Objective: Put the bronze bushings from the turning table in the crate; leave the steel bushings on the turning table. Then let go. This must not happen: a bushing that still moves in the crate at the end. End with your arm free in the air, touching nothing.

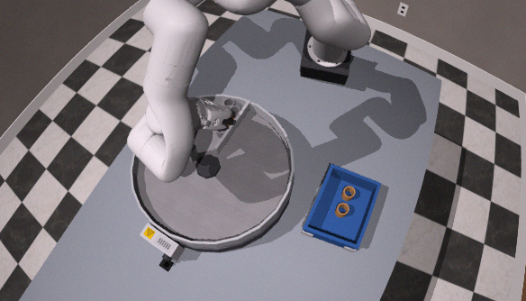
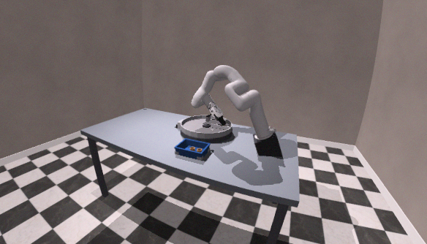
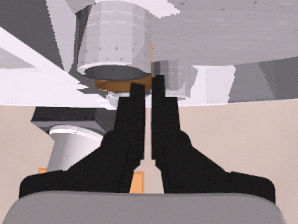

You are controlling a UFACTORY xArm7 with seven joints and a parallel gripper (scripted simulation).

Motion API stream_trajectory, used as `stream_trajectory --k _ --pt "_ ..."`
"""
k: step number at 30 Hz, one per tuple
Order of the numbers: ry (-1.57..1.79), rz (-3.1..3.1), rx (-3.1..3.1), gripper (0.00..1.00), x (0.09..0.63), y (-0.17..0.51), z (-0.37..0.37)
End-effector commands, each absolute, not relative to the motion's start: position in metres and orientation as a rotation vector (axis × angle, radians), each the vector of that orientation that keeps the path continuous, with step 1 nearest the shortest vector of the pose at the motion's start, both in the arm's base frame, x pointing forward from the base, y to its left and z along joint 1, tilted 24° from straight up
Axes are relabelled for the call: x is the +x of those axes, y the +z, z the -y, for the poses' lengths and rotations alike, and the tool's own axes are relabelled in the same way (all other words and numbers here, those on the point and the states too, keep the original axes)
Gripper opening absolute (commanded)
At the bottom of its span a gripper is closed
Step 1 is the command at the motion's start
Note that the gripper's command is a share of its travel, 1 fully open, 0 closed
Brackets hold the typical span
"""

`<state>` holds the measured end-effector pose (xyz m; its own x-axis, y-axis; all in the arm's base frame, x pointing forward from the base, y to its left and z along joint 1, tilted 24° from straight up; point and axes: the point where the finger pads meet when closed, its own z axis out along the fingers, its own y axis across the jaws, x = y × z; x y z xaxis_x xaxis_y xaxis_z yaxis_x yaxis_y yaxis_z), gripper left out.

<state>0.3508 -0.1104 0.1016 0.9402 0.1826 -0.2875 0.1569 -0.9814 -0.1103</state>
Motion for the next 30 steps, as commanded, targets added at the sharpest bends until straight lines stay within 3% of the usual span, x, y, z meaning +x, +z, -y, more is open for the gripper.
stream_trajectory --k 1,30 --pt "0.456 0.264 -3.01 0.0 0.351 0.103 0.11" --pt "0.456 0.264 -3.01 0.0 0.33 0.156 0.12"
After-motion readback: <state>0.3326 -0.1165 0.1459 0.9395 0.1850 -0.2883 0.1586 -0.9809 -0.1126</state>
